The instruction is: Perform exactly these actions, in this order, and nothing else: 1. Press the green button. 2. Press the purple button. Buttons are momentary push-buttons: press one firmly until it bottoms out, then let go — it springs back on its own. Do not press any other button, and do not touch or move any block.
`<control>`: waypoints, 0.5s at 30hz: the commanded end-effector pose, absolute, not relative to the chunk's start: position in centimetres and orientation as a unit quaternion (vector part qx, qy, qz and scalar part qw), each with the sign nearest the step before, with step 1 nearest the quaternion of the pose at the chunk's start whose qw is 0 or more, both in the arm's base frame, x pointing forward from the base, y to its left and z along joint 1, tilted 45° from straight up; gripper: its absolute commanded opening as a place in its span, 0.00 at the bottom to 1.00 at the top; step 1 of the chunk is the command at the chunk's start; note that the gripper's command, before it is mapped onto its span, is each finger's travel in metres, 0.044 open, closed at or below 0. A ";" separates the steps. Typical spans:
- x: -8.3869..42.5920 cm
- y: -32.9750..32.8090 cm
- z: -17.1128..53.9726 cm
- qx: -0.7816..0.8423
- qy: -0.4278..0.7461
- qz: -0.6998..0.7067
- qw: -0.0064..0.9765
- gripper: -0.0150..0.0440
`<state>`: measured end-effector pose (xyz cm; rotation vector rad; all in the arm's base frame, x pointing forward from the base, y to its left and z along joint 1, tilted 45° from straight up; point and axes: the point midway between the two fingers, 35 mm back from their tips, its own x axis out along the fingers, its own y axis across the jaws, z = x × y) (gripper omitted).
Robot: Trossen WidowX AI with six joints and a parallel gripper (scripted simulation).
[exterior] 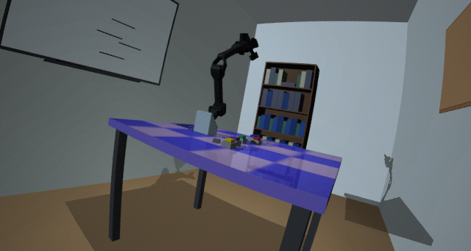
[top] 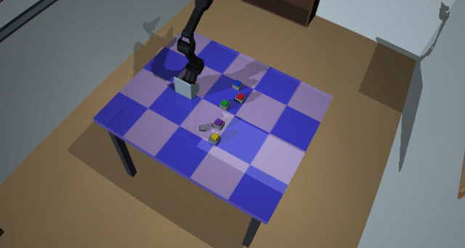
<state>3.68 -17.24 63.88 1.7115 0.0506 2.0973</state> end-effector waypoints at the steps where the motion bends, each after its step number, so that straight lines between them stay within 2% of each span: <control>1: 3.4 -16.8 63.9 0.614 0.017 0.757 0.223 0.93; 5: -0.3 -9.4 64.2 0.547 0.002 0.758 0.356 0.93; 15: -1.4 5.8 61.2 0.389 0.007 0.713 0.583 0.93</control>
